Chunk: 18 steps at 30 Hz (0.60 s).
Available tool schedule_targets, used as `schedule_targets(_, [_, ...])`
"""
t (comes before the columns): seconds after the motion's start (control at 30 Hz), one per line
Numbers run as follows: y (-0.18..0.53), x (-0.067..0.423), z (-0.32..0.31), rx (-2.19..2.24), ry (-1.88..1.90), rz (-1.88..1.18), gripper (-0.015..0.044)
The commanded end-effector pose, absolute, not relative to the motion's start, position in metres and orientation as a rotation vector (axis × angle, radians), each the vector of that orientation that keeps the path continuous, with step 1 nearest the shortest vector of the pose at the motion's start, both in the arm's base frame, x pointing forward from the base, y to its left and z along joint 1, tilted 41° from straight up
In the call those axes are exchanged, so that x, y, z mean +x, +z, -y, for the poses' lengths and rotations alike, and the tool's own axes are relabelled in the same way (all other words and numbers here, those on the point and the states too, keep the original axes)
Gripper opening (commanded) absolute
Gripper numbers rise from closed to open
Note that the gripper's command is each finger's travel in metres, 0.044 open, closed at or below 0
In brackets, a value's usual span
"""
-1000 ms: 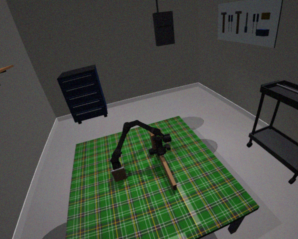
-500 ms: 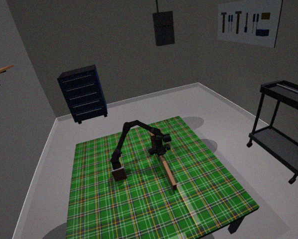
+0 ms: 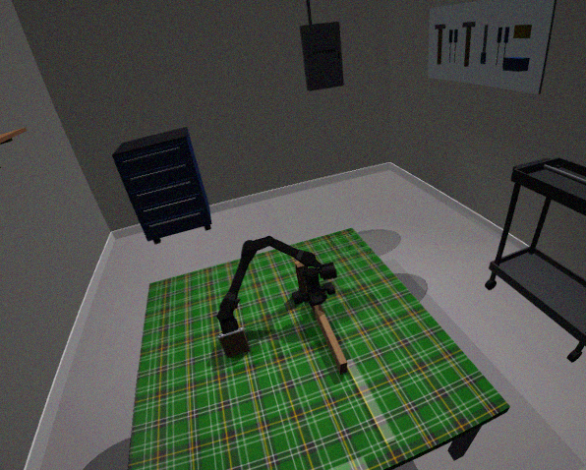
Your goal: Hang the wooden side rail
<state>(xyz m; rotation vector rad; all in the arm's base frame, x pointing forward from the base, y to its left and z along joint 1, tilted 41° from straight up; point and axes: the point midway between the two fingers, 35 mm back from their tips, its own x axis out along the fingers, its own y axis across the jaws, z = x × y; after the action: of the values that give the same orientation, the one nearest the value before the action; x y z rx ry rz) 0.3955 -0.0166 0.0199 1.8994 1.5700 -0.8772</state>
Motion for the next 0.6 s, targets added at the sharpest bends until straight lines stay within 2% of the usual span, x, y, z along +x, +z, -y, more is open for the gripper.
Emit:
schedule_targets(0.0, [0.0232, 0.3963, 0.0183, 1.904, -0.879, -1.558, 0.0])
schedule_targets(0.57, [0.0241, 0.3973, 0.0166, 1.904, -0.878, -1.558, 0.0])
